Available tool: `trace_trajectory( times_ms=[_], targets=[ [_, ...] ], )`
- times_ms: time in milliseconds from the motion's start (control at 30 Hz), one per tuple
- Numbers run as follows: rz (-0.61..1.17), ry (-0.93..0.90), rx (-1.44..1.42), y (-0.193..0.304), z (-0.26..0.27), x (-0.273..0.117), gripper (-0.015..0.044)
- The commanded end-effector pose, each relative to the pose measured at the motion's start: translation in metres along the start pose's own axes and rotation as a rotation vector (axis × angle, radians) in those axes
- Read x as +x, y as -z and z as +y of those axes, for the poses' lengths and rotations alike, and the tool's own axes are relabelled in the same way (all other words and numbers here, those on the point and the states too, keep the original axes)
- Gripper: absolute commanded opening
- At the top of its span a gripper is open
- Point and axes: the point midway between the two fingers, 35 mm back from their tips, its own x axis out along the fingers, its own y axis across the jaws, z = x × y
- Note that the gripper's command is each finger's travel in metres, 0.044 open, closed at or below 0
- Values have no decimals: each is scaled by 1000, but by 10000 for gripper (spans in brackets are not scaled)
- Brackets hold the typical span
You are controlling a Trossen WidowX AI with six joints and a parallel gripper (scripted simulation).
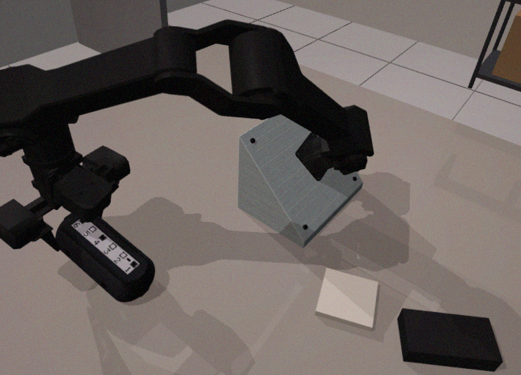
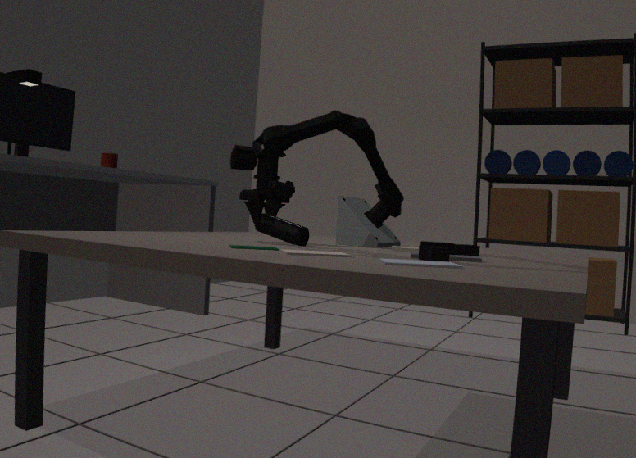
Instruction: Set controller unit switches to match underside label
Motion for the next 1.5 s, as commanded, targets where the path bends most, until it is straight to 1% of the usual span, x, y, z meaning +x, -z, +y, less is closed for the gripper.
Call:
trace_trajectory(
  times_ms=[0,1067,1433,1467],
  targets=[
    [-7,7,5,0,-1,3,338],
    [-8,7,5,5,-1,28,338],
    [-1,1,-2,6,-1,28,337],
    [-1,1,-1,6,-1,28,364]
  ],
)
